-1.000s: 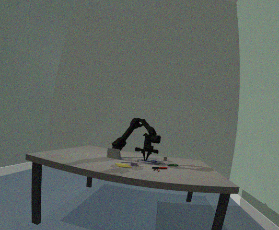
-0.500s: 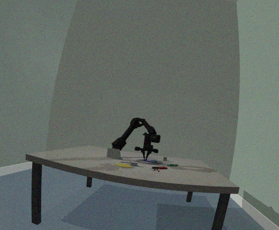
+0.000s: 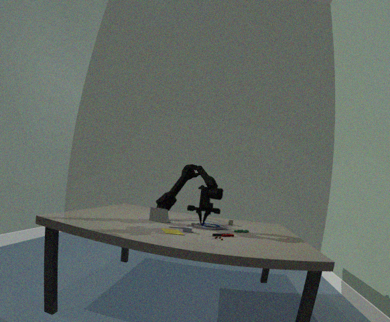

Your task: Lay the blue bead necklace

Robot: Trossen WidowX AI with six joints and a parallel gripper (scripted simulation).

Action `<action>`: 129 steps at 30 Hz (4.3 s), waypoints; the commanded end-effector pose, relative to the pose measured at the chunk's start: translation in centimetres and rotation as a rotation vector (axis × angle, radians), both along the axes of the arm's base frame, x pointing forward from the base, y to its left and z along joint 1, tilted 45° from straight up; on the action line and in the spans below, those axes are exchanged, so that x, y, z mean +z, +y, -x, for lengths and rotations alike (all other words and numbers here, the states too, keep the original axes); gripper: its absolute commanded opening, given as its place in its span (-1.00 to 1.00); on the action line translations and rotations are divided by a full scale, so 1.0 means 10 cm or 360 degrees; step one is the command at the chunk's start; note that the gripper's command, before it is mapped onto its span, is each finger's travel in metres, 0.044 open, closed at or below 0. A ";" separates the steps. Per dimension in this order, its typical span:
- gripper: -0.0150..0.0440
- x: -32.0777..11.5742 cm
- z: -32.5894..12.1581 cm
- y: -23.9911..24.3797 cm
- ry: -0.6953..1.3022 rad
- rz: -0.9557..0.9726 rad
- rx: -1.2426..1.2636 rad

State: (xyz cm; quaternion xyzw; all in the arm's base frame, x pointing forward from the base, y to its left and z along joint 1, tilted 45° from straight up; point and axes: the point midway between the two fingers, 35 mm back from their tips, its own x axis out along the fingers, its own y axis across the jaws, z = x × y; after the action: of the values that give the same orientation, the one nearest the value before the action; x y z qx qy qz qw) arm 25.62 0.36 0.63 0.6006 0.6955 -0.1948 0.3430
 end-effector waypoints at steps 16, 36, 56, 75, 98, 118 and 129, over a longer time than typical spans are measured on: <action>0.40 -0.04 0.01 0.03 0.0000 0.0006 0.0007; 1.00 0.00 0.02 0.00 0.0013 0.0002 0.0005; -0.08 0.53 -0.05 0.28 -0.1523 -0.0098 0.1564; -0.08 0.99 -0.01 0.55 -0.2824 -0.0194 0.2864; -0.08 0.84 -0.02 0.68 -0.2825 -0.0179 0.2872; -0.35 0.72 0.00 0.81 -0.2828 -0.0182 0.2879; -0.49 0.72 0.00 0.81 -0.2828 -0.0182 0.2879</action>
State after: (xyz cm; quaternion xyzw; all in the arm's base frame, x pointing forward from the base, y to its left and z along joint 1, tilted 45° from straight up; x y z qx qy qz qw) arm 25.66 8.50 7.81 -0.1499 0.3944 0.6068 0.6736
